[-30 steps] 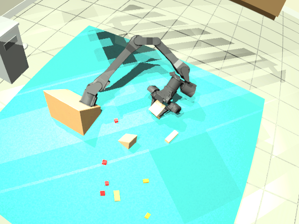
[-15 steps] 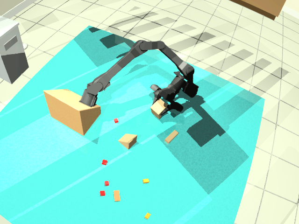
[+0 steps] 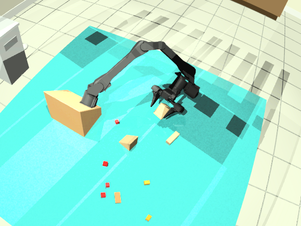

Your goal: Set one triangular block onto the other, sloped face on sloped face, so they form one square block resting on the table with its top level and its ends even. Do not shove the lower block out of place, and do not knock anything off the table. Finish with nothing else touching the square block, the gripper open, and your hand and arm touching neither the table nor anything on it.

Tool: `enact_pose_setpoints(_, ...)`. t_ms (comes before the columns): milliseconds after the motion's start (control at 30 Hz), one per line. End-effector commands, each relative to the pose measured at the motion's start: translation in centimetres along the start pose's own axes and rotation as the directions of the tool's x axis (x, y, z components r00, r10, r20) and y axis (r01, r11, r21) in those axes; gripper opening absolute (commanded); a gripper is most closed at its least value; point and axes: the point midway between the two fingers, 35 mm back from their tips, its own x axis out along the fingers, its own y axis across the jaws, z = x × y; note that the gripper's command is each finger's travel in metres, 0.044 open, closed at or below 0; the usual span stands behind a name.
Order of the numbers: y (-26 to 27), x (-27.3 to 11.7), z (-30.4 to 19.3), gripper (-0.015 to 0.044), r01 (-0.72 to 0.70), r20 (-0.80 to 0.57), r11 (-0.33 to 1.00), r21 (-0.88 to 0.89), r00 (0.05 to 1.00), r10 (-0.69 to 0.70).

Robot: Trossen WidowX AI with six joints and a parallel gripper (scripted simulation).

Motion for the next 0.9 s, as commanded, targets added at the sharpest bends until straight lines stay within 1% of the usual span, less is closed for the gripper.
enact_pose_setpoints(0, 0.0, 0.0, 0.0, 0.0440, 0.001, -0.003, 1.000, -0.004, 1.000, -0.001)
enact_pose_setpoints(167, 0.0, -0.2, 0.1, 0.0440, -0.002, -0.005, 1.000, -0.004, 1.000, 0.002)
enact_pose_setpoints(233, 0.1, -1.6, 1.5, 0.0440, -0.023, -0.021, 1.000, -0.003, 1.000, 0.022)
enact_pose_setpoints(333, 0.0, -5.2, 5.4, 0.0440, -0.086, -0.057, 0.996, 0.003, 0.995, 0.086)
enact_pose_setpoints(400, -0.4, -6.6, 7.2, 0.0440, -0.115, -0.069, 0.993, 0.006, 0.991, 0.115)
enact_pose_setpoints(600, -0.1, -6.5, 6.9, 0.0440, -0.117, -0.088, 0.993, 0.027, 0.989, 0.119)
enact_pose_setpoints(667, 0.9, -5.3, 6.5, 0.0440, -0.104, -0.163, 0.992, 0.066, 0.980, 0.113)
enact_pose_setpoints(733, 2.3, -3.6, 5.7, 0.0440, -0.082, -0.281, 0.990, 0.116, 0.953, 0.112)
enact_pose_setpoints(867, 4.5, -1.0, 4.7, 0.0440, -0.035, -0.505, 0.982, 0.187, 0.854, 0.126)
